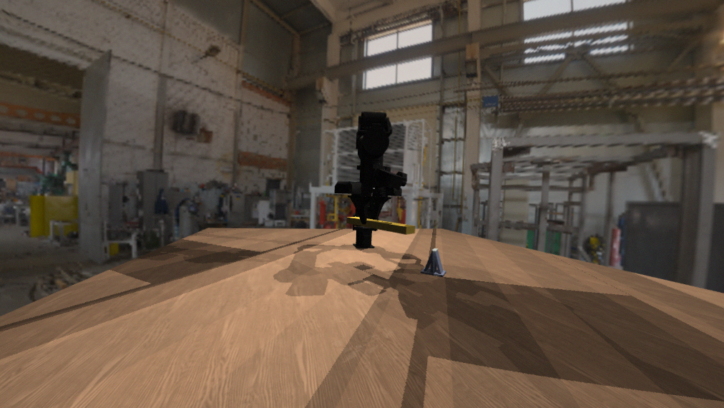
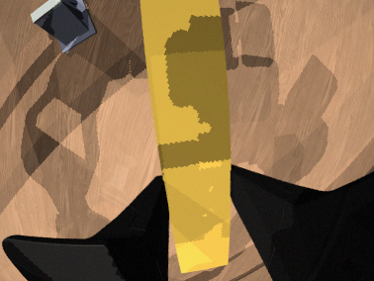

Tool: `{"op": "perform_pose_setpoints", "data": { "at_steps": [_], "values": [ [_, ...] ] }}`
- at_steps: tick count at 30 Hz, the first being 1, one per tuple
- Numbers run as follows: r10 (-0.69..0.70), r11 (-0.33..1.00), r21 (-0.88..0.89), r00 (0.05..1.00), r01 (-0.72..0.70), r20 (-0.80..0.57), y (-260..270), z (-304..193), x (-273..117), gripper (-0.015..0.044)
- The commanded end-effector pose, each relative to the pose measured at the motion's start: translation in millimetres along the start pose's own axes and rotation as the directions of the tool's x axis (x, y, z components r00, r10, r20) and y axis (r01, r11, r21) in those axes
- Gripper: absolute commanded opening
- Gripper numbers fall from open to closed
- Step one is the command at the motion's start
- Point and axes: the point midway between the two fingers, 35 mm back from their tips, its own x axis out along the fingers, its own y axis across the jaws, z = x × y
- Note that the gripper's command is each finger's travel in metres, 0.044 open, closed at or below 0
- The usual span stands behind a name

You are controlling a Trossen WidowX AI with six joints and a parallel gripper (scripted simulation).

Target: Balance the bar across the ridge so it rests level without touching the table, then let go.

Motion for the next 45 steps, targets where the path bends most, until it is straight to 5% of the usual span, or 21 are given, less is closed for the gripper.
{"op": "perform_pose_setpoints", "data": {
  "at_steps": [1, 45],
  "values": [
    [-0.002, 1.0, -0.023, 1.0, 0.002, 0.004, 5.4, 10.5, -2.1, 0.0],
    [0.007, 0.954, -0.3, 1.0, -0.003, 0.013, 93.3, 104.7, 5.9, 0.0]
  ]
}}
